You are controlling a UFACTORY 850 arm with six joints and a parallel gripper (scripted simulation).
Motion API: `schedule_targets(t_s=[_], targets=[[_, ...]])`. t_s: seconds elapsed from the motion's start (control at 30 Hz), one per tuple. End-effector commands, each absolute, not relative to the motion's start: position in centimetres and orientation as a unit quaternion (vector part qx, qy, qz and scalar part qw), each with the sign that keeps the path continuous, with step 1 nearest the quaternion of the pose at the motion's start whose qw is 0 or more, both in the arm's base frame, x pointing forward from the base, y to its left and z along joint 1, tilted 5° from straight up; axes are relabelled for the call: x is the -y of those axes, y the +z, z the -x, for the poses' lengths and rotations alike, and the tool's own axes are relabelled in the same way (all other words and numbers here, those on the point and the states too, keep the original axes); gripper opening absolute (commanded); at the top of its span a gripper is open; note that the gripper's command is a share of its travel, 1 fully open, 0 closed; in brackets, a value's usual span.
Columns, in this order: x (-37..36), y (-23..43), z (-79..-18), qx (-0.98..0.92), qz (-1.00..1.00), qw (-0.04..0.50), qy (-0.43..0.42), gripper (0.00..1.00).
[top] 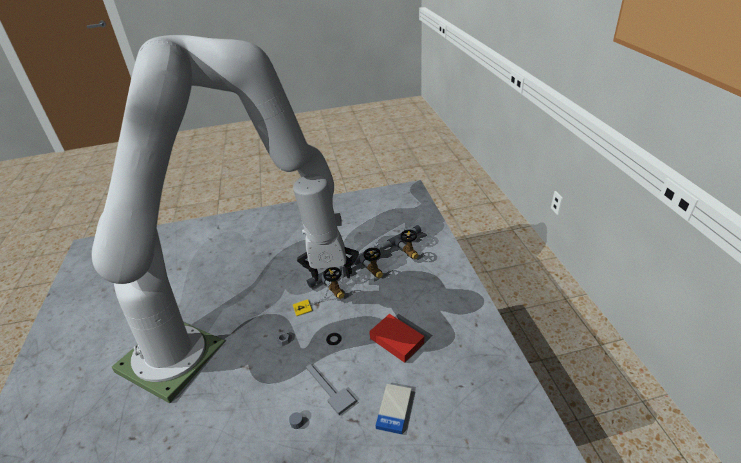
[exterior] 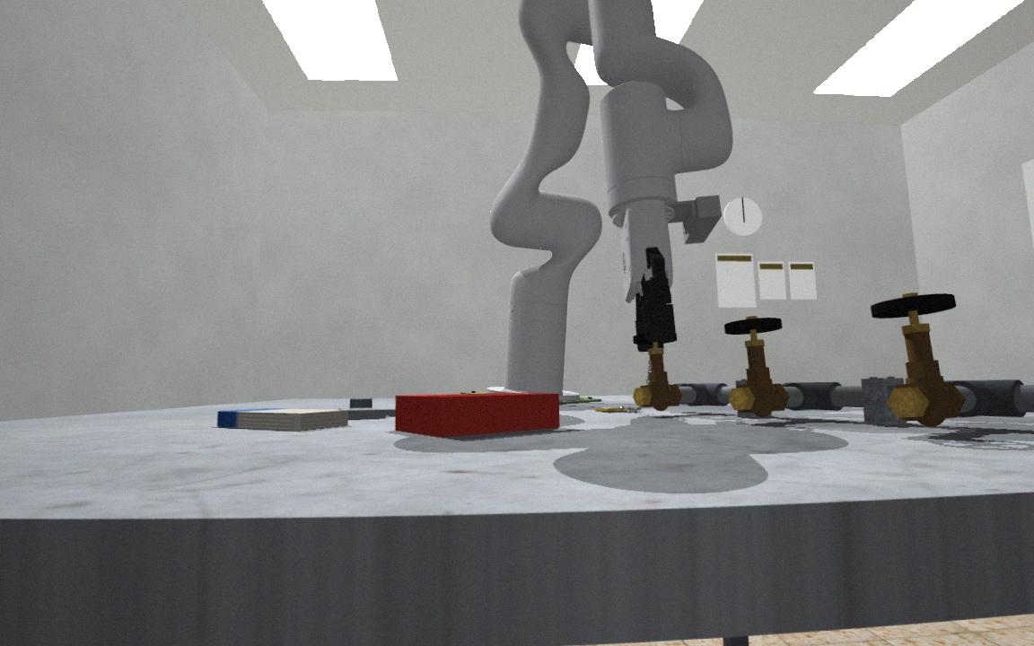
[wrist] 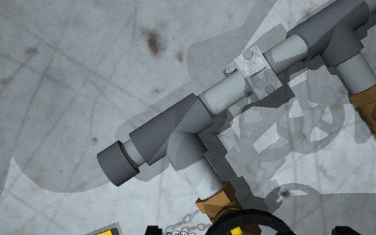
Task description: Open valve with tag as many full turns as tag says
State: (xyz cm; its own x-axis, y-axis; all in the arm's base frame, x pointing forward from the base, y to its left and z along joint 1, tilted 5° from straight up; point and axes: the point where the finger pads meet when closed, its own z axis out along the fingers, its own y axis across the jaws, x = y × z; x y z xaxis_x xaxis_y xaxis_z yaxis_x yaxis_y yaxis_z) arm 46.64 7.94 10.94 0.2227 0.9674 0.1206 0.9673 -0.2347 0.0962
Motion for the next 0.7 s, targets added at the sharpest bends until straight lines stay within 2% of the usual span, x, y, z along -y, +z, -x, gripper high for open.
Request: schedule_targets(t_s=[0.0, 0.67], targets=[[-7.96, 11.02, -46.73, -0.564, -0.822, -0.003, 0.076, 1.00], [-7.96, 11.02, -46.73, -0.164, -0.982, -0.044, 0.078, 1.00]])
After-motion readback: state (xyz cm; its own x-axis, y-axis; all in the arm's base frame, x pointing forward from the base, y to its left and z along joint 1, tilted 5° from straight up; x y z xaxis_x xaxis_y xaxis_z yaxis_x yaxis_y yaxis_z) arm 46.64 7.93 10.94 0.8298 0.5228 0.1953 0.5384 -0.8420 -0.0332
